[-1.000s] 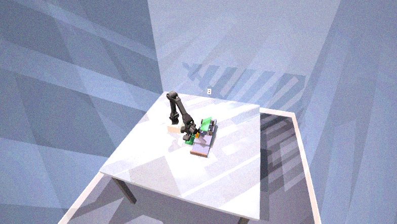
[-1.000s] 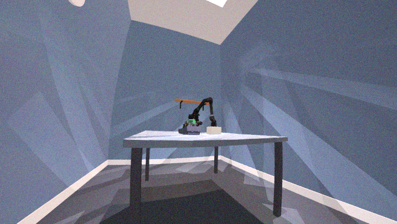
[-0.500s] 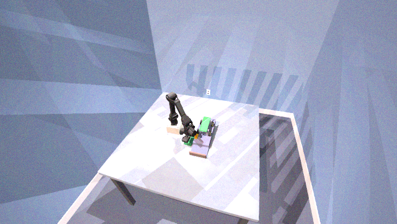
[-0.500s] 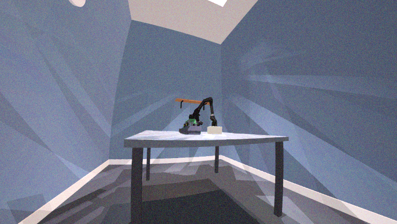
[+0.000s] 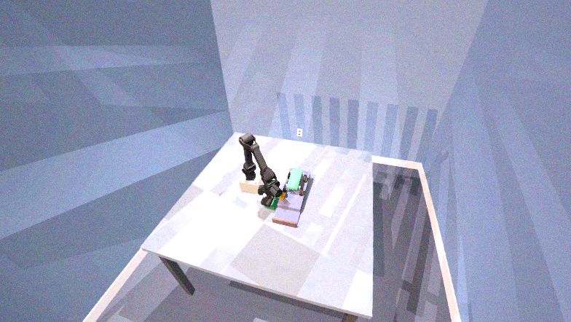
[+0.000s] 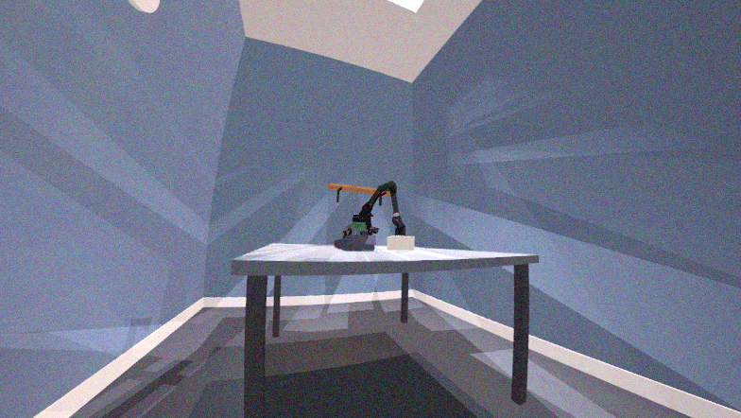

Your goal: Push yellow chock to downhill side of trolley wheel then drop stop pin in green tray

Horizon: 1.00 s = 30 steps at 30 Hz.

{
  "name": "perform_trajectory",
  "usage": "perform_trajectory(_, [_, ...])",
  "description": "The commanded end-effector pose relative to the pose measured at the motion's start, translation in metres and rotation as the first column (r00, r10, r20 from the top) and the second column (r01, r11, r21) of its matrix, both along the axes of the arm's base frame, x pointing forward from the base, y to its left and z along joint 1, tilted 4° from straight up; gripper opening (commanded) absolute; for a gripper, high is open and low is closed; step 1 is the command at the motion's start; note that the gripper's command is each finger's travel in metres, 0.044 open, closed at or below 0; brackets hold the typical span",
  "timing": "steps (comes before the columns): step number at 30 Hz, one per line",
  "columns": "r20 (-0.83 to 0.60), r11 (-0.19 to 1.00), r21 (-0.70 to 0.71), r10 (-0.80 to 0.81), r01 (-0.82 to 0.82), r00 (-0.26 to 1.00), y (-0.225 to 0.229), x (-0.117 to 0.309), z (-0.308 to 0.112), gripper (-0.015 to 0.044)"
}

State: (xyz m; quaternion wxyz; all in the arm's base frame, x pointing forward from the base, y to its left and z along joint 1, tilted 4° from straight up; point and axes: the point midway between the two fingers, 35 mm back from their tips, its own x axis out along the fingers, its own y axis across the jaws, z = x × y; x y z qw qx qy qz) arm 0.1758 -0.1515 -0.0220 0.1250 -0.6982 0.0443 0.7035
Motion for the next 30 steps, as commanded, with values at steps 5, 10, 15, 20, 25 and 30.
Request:
perform_trajectory(5, [-0.002, 1.000, -0.004, 0.005, -0.005, 1.000, -0.0046, -0.0011, -0.0023, 0.0190])
perform_trajectory(10, [-0.002, 1.000, -0.005, 0.005, -0.005, 1.000, -0.0055, -0.0013, -0.0028, 0.0190])
perform_trajectory(15, [-0.002, 1.000, -0.005, 0.005, -0.005, 1.000, -0.0058, -0.0014, -0.0029, 0.0190])
perform_trajectory(20, [-0.002, 1.000, -0.005, 0.005, -0.005, 1.000, -0.0059, -0.0014, -0.0030, 0.0190])
perform_trajectory(25, [-0.002, 1.000, -0.005, 0.005, -0.005, 1.000, -0.0059, -0.0014, -0.0030, 0.0190])
perform_trajectory(30, [-0.002, 1.000, -0.005, 0.005, -0.005, 1.000, -0.0059, -0.0014, -0.0030, 0.0190])
